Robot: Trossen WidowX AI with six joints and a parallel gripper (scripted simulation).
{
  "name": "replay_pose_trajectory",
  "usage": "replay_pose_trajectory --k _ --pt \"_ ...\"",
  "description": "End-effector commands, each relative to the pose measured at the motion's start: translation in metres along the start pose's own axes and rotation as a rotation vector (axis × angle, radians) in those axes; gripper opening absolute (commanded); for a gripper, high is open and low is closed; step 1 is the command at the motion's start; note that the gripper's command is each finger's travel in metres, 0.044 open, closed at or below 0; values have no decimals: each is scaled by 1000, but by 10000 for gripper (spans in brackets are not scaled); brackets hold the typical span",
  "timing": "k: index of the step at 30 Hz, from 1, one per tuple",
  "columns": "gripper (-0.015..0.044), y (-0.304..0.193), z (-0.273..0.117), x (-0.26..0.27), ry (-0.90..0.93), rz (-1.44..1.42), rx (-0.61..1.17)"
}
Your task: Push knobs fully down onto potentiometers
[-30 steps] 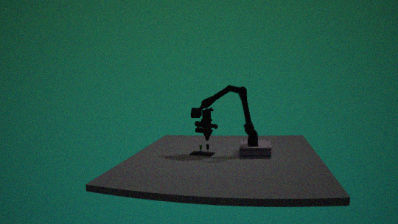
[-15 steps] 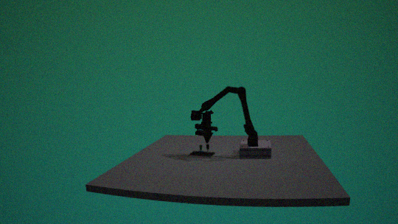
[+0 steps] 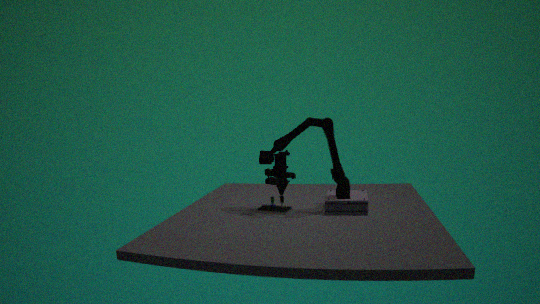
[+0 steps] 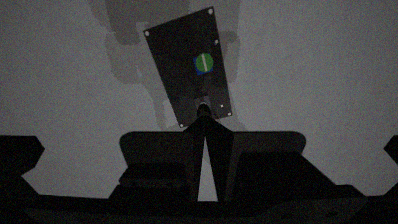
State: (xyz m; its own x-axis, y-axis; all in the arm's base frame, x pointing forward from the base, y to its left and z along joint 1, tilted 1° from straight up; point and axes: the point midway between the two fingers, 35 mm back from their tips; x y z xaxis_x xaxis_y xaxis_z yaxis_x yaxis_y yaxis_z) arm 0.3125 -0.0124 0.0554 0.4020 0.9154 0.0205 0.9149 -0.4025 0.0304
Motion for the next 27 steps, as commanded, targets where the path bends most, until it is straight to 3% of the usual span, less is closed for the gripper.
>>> replay_pose_trajectory --k 1,27 --pt "0 -2 2 0 2 -4 7" --pt "0 -2 9 0 2 -4 7"
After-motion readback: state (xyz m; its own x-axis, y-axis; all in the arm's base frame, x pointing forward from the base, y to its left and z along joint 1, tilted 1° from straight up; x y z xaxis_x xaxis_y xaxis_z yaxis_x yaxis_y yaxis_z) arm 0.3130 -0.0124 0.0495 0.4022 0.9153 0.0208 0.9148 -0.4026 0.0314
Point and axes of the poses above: the point midway between the two fingers, 35 mm back from their tips, its own z axis out along the fingers, its own x axis across the jaws, y = z × x, and after that the axes turned 5 degrees about -z, right-handed
